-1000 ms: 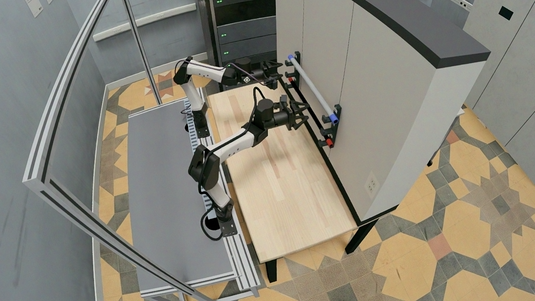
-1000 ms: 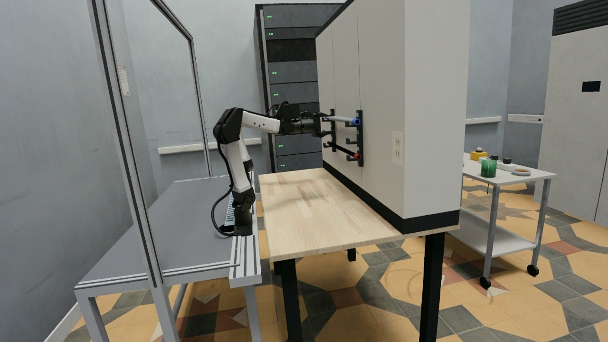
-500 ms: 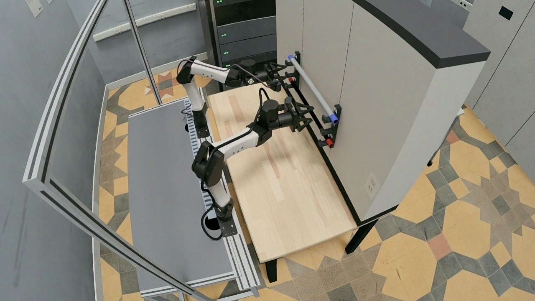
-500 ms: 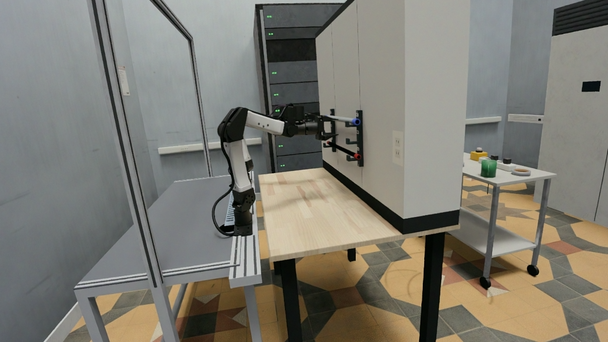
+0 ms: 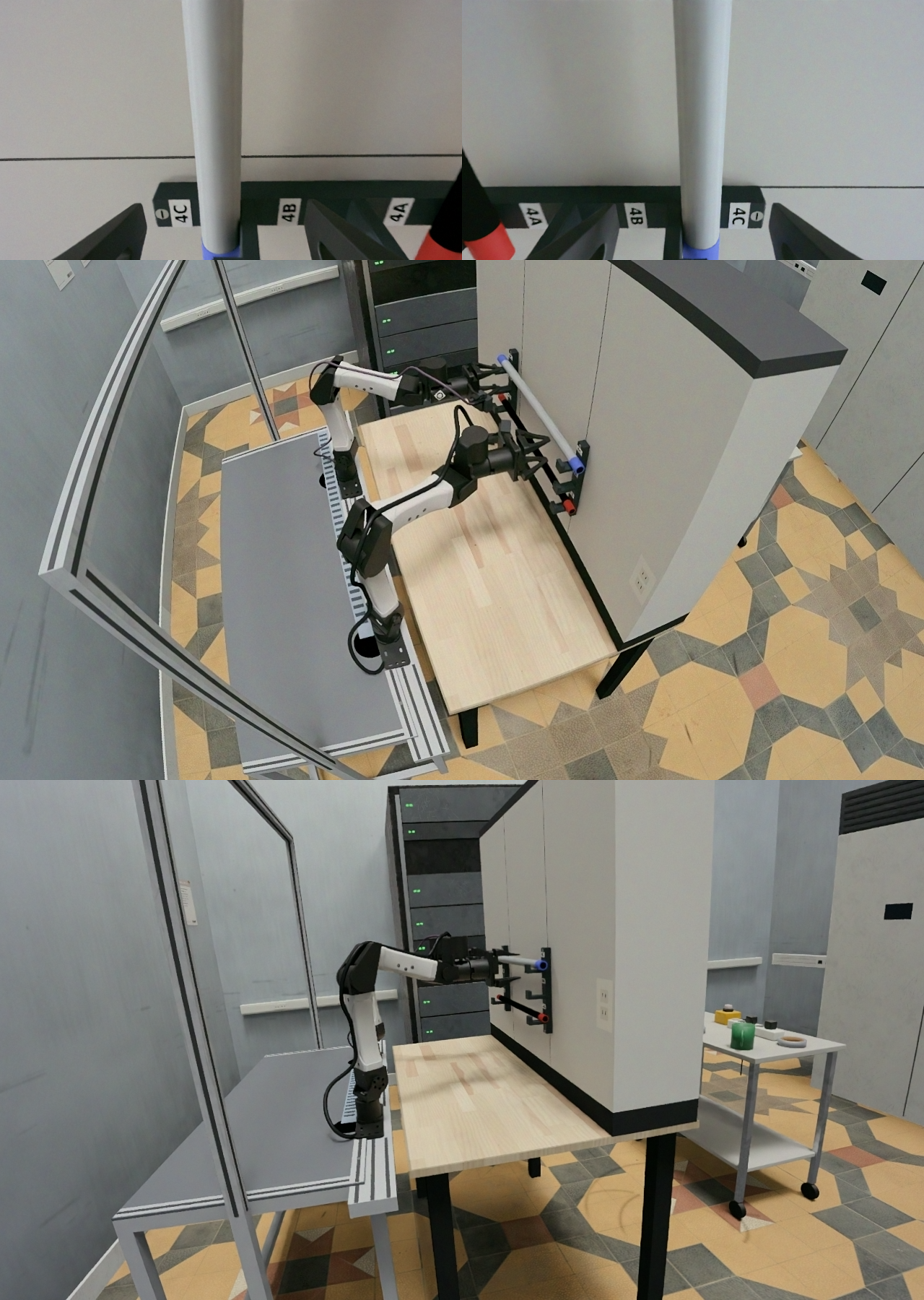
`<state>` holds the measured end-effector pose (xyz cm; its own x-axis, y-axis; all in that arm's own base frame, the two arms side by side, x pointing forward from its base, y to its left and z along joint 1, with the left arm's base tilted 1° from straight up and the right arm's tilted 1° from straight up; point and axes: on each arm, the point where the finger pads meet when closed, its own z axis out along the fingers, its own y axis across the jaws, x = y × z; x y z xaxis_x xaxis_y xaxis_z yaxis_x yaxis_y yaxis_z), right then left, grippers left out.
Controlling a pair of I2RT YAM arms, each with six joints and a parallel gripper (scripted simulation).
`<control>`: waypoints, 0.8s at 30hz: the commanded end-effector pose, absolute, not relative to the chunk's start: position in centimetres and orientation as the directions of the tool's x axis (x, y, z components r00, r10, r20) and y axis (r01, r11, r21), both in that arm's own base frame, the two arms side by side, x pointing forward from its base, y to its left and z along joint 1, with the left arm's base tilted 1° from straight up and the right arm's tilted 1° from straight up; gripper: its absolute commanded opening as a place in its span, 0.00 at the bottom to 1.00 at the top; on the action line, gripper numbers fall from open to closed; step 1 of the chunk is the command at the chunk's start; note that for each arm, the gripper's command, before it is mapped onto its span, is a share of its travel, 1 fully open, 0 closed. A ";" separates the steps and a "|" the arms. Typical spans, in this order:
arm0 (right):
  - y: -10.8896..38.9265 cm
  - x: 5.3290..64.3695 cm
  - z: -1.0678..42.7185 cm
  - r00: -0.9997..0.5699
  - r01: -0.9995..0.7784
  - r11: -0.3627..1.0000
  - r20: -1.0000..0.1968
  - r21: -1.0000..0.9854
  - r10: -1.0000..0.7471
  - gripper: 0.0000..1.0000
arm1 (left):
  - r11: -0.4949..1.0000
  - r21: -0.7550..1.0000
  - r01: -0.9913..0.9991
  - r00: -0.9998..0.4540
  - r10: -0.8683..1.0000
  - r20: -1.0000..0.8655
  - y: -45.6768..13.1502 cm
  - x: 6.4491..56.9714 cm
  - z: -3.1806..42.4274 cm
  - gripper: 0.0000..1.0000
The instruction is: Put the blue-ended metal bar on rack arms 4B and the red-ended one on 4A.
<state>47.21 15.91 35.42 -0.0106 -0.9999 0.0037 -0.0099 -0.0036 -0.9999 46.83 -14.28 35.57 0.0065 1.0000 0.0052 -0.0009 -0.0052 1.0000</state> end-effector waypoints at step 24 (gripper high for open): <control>16.2 50.7 35.7 0.002 -0.006 -0.006 0.006 -1.000 -1.000 0.69 | -0.011 1.000 0.006 0.011 1.000 0.011 -14.3 50.3 35.5 0.69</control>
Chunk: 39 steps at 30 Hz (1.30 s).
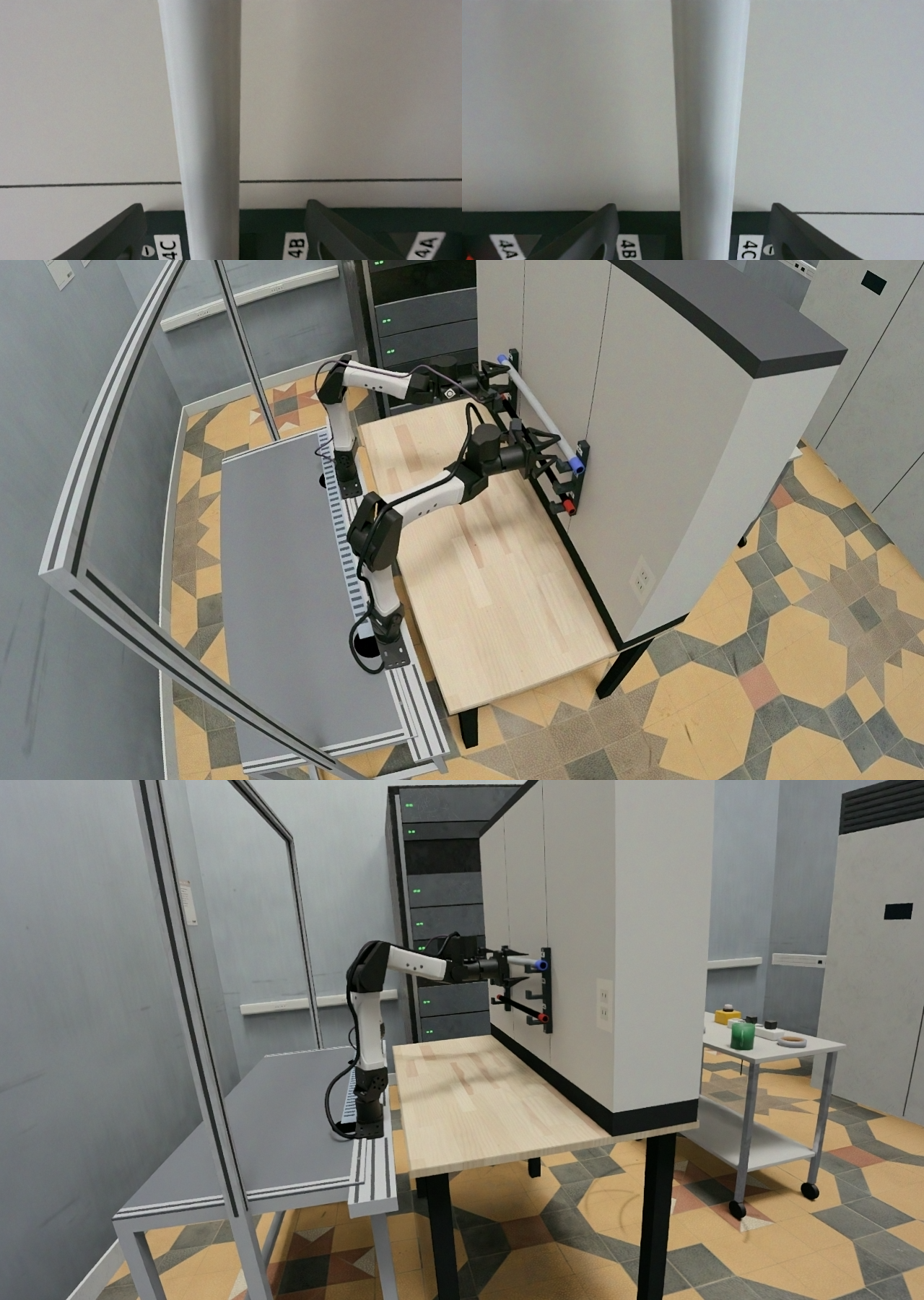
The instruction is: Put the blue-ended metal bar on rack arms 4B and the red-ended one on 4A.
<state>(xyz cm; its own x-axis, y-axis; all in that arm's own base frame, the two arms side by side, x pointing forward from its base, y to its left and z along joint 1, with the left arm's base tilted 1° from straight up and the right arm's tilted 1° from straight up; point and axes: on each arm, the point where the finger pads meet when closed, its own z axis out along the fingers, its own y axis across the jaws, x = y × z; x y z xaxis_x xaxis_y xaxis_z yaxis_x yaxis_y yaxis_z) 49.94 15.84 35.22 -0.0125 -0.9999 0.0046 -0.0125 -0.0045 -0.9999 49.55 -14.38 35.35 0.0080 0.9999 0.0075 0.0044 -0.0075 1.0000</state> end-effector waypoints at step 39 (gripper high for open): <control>16.2 51.9 35.2 0.002 -0.006 -0.006 0.006 -1.000 -1.000 0.69 | -0.011 1.000 0.006 0.011 1.000 0.011 -14.3 51.5 35.1 0.69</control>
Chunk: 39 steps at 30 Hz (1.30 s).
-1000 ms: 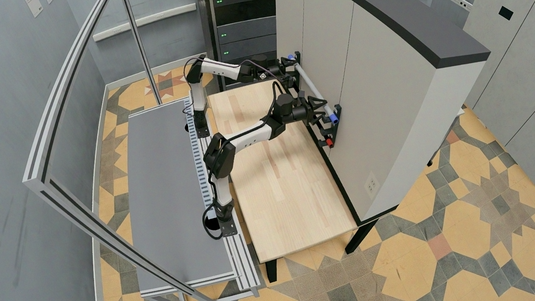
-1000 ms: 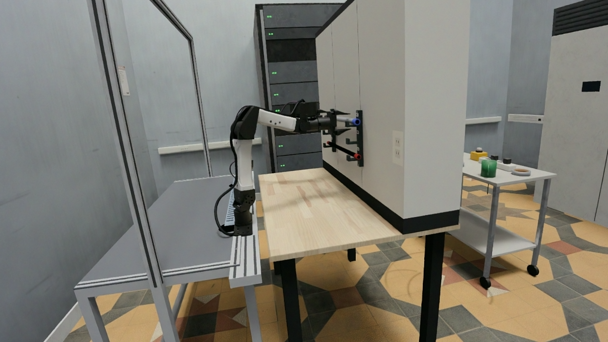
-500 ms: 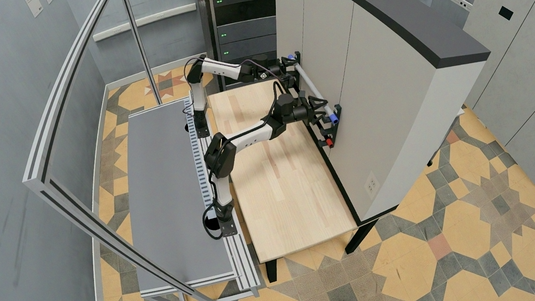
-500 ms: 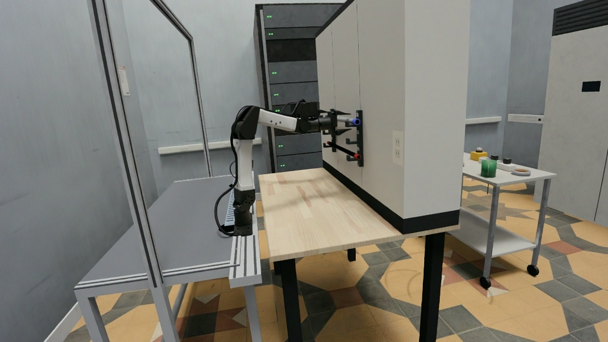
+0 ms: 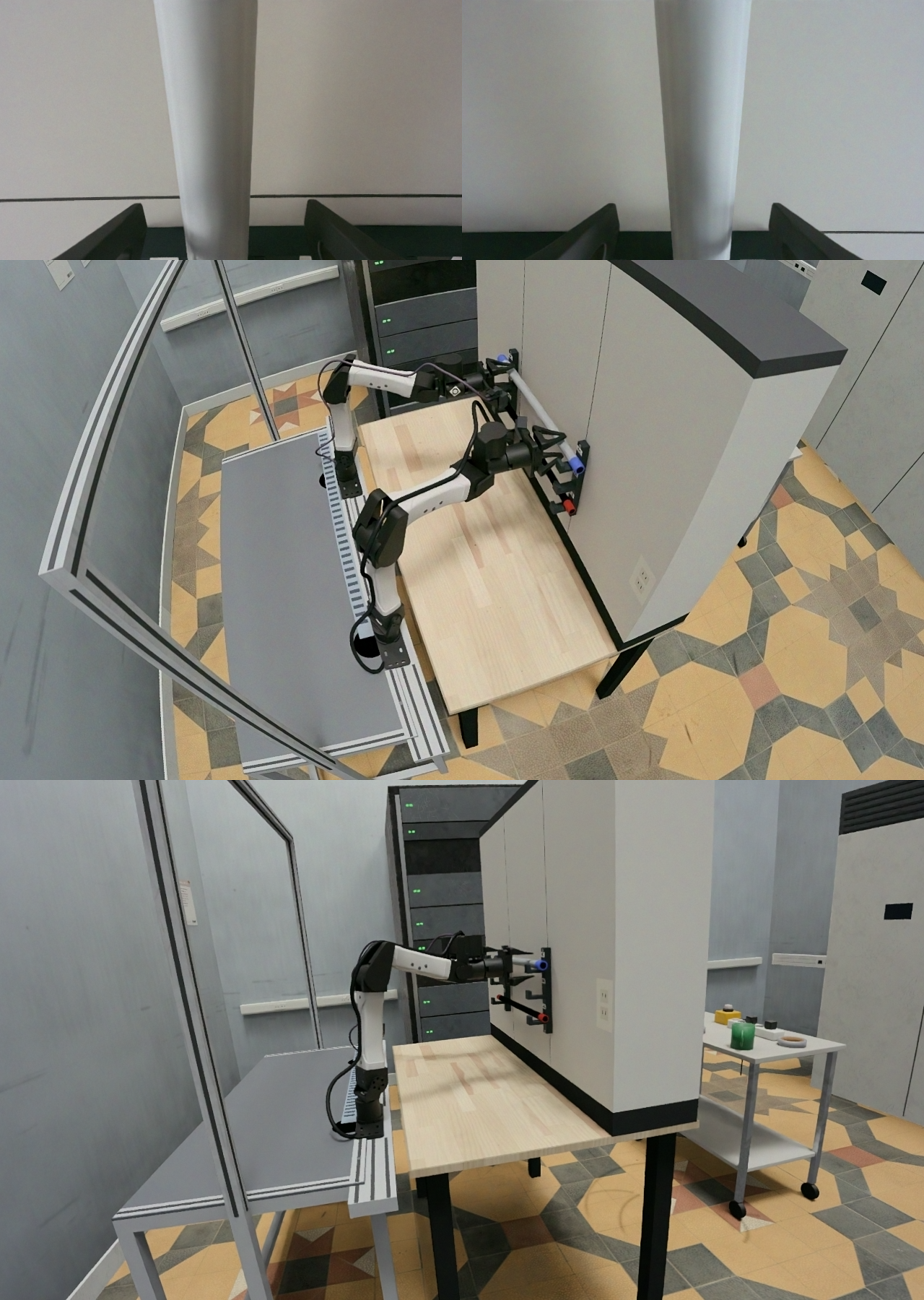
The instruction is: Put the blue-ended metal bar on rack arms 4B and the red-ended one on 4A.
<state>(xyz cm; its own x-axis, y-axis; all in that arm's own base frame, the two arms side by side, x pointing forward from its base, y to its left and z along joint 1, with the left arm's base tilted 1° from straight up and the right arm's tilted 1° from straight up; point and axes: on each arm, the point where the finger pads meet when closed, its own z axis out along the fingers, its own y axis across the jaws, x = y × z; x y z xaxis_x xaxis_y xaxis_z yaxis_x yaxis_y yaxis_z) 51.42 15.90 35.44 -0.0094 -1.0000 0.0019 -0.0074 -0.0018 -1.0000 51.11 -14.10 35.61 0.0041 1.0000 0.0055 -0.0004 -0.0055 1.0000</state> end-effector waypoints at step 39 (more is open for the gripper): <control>16.2 51.9 34.5 0.002 -0.006 -0.006 0.006 -1.000 -1.000 0.69 | -0.011 1.000 0.006 0.011 1.000 0.011 -14.3 51.5 34.4 0.69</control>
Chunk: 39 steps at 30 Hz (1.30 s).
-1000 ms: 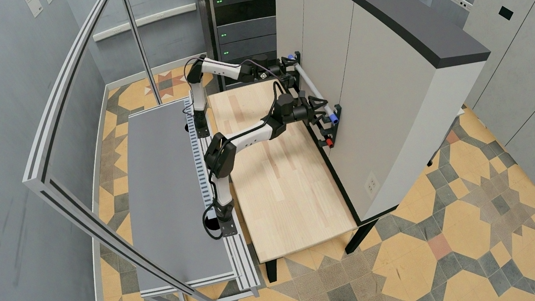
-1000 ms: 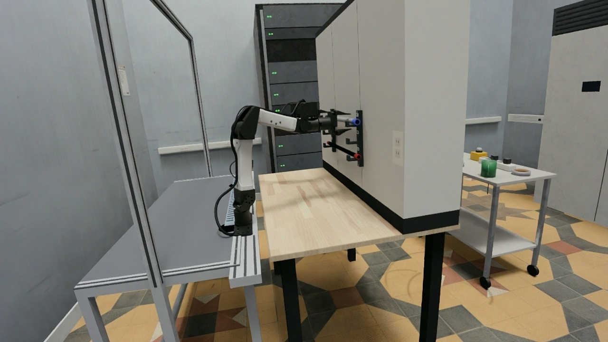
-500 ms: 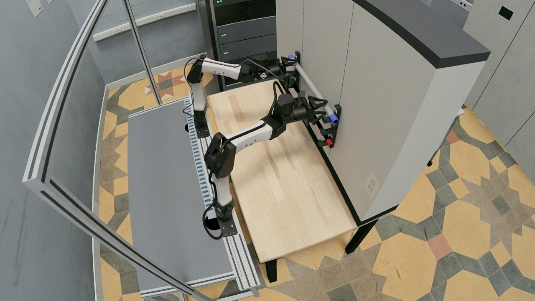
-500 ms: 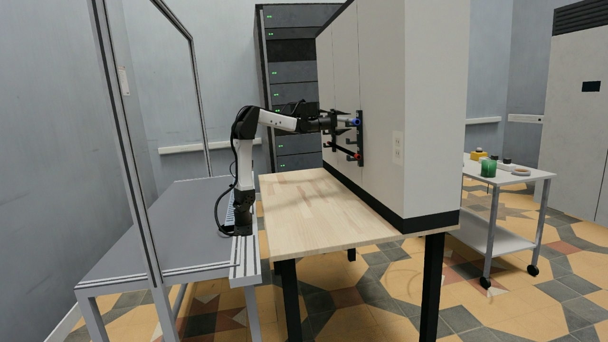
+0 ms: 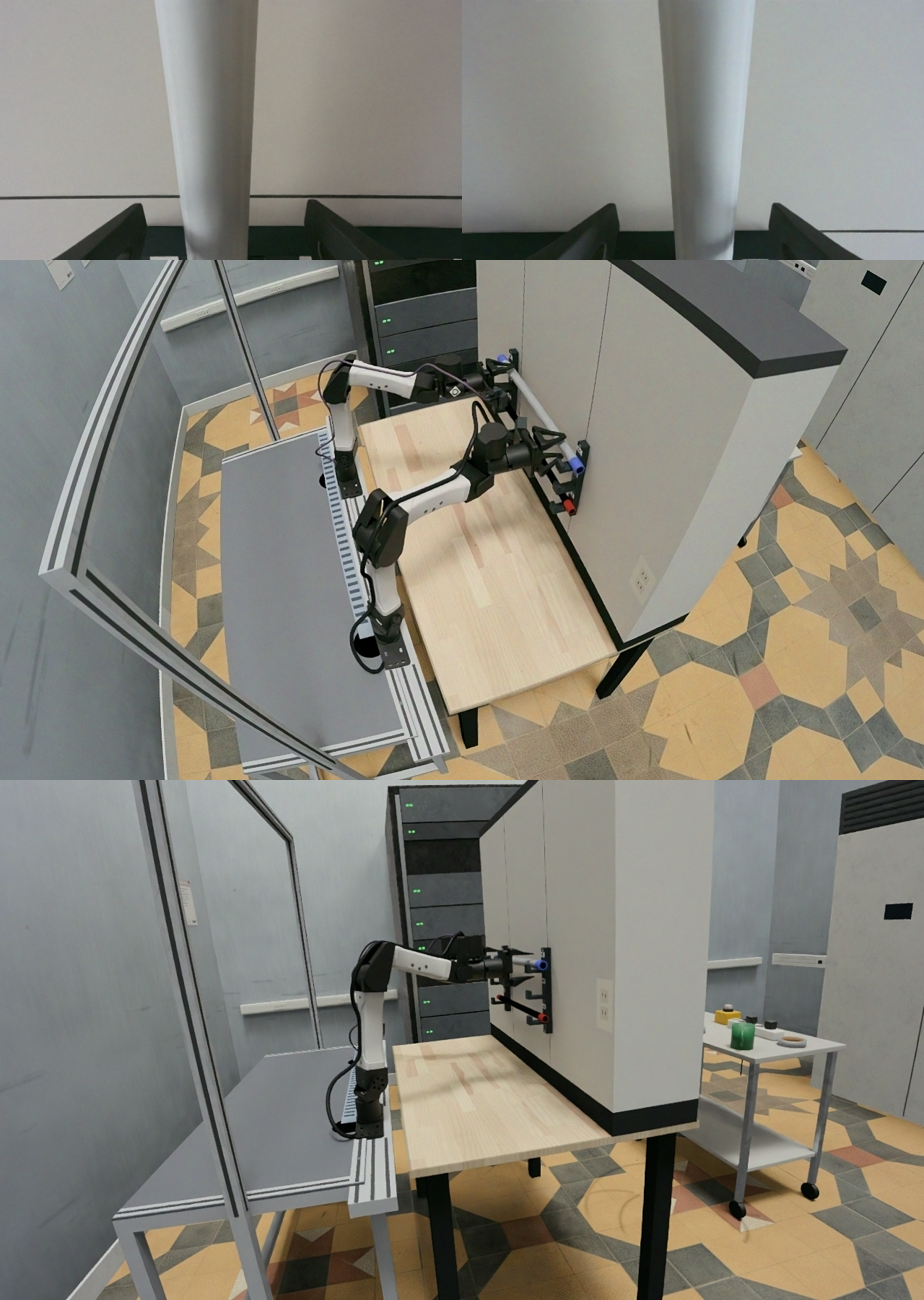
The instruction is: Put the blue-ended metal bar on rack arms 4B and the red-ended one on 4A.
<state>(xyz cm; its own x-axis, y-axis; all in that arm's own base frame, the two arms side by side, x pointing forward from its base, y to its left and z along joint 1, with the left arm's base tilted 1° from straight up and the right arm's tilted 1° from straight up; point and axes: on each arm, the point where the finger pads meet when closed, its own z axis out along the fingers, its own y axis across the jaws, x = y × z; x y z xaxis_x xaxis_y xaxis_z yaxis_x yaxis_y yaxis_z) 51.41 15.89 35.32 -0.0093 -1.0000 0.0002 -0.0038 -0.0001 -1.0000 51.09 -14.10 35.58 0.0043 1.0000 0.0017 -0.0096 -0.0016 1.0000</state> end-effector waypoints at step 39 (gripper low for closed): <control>16.2 51.9 34.3 0.002 -0.006 -0.006 0.006 -1.000 -1.000 0.40 | -0.011 1.000 0.006 0.011 1.000 0.011 -14.3 51.5 34.2 0.40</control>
<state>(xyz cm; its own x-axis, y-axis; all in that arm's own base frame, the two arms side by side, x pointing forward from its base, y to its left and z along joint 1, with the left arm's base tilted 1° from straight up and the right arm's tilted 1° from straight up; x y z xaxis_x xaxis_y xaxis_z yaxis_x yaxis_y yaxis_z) 51.39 15.88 35.18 -0.0093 -1.0000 -0.0013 -0.0007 0.0013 -1.0000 51.16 -14.14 35.33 0.0047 1.0000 0.0006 -0.0124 -0.0006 0.9999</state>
